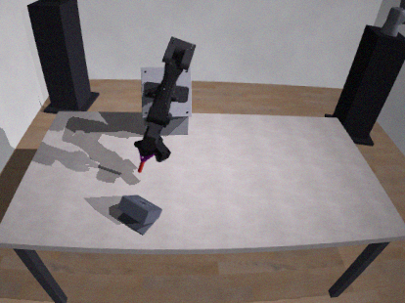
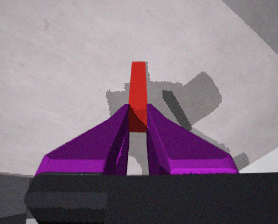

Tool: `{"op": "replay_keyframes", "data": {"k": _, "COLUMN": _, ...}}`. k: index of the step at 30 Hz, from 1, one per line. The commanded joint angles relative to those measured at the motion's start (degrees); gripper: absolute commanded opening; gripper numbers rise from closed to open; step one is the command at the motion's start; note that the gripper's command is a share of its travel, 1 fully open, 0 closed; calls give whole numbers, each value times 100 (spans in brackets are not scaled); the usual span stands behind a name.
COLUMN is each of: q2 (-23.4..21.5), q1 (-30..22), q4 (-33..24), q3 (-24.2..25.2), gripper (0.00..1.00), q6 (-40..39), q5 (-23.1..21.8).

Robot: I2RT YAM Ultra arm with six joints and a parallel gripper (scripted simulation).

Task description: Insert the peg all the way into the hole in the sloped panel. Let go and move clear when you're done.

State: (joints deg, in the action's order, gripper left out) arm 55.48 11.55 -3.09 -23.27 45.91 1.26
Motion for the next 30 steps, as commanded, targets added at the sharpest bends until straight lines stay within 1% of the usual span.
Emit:
{"op": "replay_keyframes", "data": {"k": 1, "q2": -452, "q1": -244, "q4": 736, "q3": -139, "gripper": 0, "q6": 104, "q5": -114}}
{"op": "replay_keyframes", "data": {"k": 7, "q2": -368, "q1": -497, "q4": 1070, "q3": -76, "gripper": 0, "q6": 187, "q5": 185}}
{"op": "replay_keyframes", "data": {"k": 9, "q2": -368, "q1": -497, "q4": 1070, "q3": -76, "gripper": 0, "q6": 187, "q5": 185}}
{"op": "replay_keyframes", "data": {"k": 10, "q2": -382, "q1": -538, "q4": 1117, "q3": -172, "gripper": 0, "q6": 205, "q5": 239}}
{"op": "replay_keyframes", "data": {"k": 12, "q2": -375, "q1": -609, "q4": 1193, "q3": -34, "gripper": 0, "q6": 239, "q5": 325}}
{"op": "replay_keyframes", "data": {"k": 24, "q2": -518, "q1": -1053, "q4": 1547, "q3": 138, "gripper": 0, "q6": 428, "q5": 874}}
{"op": "replay_keyframes", "data": {"k": 26, "q2": -518, "q1": -1053, "q4": 1547, "q3": 138, "gripper": 0, "q6": 428, "q5": 874}}
{"op": "replay_keyframes", "data": {"k": 27, "q2": -536, "q1": -1101, "q4": 1587, "q3": 41, "gripper": 0, "q6": 442, "q5": 936}}
{"op": "replay_keyframes", "data": {"k": 30, "q2": -574, "q1": -1207, "q4": 1665, "q3": 201, "gripper": 0, "q6": 492, "q5": 1067}}
